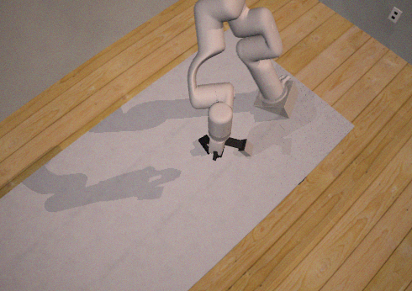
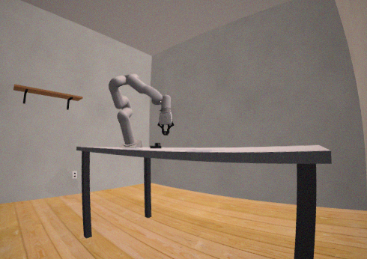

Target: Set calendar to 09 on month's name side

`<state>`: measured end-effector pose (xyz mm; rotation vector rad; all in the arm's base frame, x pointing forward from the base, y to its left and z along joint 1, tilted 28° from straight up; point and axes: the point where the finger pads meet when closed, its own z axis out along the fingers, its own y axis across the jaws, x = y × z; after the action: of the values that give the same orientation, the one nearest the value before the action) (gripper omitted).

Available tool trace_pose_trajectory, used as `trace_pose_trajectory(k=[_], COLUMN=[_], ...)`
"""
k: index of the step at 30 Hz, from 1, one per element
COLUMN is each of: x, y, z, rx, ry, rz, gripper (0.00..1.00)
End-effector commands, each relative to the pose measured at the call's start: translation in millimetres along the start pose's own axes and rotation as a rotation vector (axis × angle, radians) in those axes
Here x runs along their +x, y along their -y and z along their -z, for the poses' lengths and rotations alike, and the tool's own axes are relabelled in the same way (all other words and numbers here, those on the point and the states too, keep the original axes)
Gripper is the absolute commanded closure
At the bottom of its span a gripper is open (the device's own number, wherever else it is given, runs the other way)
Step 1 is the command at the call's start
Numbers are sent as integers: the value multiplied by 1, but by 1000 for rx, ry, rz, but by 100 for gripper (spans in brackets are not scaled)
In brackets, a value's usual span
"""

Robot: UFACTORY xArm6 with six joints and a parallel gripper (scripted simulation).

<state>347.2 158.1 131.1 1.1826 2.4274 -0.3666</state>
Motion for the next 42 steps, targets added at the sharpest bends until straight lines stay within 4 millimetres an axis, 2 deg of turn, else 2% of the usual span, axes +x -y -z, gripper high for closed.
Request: trace_pose_trajectory(k=[1, 5, 7, 19, 22, 24, 36, 38, 42], x=[-6, -9, -13, -26, -26, -30, -42, -42, -47], y=[3, 5, 8, 18, 18, 22, 32, 32, 37], z=[2, 3, 3, 5, 5, 5, 6, 6, 7], rx=[-3, -3, -4, -6, -6, -7, -10, -10, -11], ry=[-12, -12, -12, -12, -12, -12, -11, -11, -10], rz=[168, 227, 340, 696, 702, 832, 1189, 1189, 1353], gripper=[73, 73, 73, 73, 73, 73, 73, 73, 73])
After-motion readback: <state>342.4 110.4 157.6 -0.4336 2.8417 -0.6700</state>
